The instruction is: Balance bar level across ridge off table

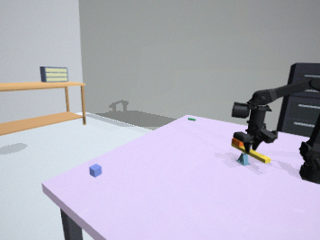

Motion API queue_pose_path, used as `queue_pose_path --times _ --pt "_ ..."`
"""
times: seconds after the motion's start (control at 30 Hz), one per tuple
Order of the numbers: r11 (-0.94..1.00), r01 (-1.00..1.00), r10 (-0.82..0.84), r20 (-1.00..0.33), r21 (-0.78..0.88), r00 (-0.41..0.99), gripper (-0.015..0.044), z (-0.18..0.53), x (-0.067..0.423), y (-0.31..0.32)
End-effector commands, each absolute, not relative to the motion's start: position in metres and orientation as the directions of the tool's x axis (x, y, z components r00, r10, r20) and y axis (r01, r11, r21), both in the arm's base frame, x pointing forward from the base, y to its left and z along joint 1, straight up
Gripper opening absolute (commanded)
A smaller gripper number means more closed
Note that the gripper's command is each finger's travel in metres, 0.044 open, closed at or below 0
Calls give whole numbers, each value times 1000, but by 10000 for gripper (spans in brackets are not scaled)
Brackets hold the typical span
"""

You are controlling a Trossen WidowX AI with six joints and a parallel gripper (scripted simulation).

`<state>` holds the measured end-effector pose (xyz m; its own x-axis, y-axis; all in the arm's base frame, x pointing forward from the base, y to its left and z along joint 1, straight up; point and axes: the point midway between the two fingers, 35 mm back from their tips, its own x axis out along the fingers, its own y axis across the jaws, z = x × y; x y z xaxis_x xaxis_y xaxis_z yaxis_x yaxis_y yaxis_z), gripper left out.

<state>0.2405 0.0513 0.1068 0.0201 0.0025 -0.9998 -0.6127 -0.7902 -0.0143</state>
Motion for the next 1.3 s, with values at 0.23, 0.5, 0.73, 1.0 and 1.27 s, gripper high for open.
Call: queue_pose_path --times 0.23,0.5,0.73,1.0,1.27 --pt "-793 -608 5 -1000 -17 21 0 106 241 51" --pt "-793 -608 5 -1000 -17 21 0 105 241 51" --pt "-793 -608 5 -1000 -17 21 0 104 241 51" --pt "-793 -608 5 -1000 -17 21 0 104 241 51" --pt "-793 -608 5 -1000 -17 21 0 103 241 51"
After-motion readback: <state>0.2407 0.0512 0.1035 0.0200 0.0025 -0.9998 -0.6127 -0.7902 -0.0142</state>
